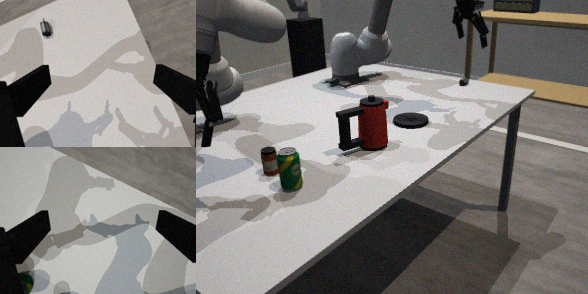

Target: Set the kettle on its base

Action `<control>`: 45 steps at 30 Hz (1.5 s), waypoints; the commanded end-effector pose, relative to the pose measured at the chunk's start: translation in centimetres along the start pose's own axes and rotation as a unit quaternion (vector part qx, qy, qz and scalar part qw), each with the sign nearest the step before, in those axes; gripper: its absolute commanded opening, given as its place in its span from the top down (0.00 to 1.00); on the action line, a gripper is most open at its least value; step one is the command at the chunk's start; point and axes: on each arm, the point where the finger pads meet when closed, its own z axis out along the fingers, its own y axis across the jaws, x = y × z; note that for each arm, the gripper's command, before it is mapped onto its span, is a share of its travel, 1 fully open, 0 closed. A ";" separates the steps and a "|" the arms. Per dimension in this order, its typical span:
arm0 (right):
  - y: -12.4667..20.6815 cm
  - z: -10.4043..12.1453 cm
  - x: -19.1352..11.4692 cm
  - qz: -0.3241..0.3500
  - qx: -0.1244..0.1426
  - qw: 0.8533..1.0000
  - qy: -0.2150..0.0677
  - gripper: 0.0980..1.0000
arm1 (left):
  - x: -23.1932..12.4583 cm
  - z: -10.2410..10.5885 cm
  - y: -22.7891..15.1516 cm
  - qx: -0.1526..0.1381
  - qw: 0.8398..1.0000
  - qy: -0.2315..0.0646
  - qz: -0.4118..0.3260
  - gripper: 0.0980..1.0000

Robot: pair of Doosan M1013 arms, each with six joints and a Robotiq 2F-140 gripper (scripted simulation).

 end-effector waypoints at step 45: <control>29.5 6.9 3.0 0.052 -0.069 0.981 -0.174 0.00 | -2.4 -1.5 1.8 -0.011 0.997 -0.008 0.075 0.53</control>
